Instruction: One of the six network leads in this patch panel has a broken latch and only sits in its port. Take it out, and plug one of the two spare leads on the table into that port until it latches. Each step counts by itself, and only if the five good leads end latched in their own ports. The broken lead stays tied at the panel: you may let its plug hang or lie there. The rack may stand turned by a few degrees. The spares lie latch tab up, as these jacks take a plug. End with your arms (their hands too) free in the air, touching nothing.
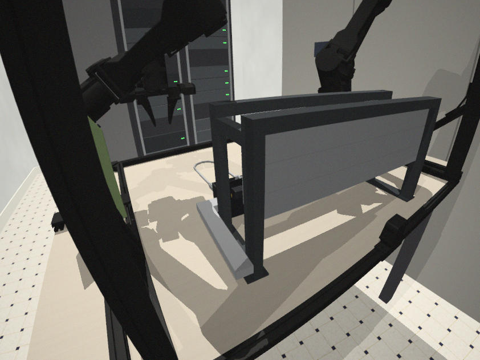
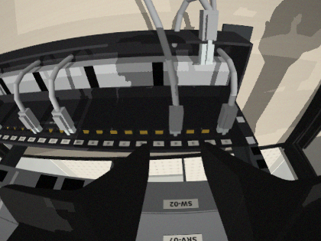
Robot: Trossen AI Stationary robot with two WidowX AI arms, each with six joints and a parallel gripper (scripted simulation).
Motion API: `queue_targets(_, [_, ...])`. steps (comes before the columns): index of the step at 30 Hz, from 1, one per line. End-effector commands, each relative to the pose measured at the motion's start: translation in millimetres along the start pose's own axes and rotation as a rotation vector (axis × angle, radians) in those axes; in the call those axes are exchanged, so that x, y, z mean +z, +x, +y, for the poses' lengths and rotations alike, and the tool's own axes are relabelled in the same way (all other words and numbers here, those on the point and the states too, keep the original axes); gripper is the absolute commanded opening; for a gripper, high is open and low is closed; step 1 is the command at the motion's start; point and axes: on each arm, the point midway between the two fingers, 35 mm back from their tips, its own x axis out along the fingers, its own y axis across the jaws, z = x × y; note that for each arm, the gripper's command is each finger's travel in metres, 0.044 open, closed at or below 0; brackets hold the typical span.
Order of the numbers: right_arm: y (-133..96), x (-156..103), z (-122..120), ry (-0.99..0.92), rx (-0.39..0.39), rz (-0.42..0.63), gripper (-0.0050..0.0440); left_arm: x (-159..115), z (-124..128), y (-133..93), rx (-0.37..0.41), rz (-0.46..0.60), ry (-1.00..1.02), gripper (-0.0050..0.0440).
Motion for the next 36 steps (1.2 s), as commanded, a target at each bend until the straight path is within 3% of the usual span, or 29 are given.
queue_targets(1, [-3.6, 1.4, -3.2, 0.006, -0.010, -0.001, 0.0176, 0.0, 0.0, 0.0, 0.000, 0.000, 0.000, 0.0176])
queue_targets(27, [-13.6, 1.6, -3.1, 0.005, -0.006, -0.001, 0.0176, 0.0, 0.0, 0.0, 0.000, 0.000, 0.000, 0.0176])
queue_targets(28, [-42.4, 39.1, -39.2, 0.003, -0.006, -0.108, 0.0176, 0.0, 0.0, 0.0, 0.000, 0.000, 0.000, 0.0176])
queue_targets(36, [-42.4, 39.1, -39.2, 0.003, -0.006, -0.108, 0.0176, 0.0, 0.0, 0.0, 0.000, 0.000, 0.000, 0.0176])
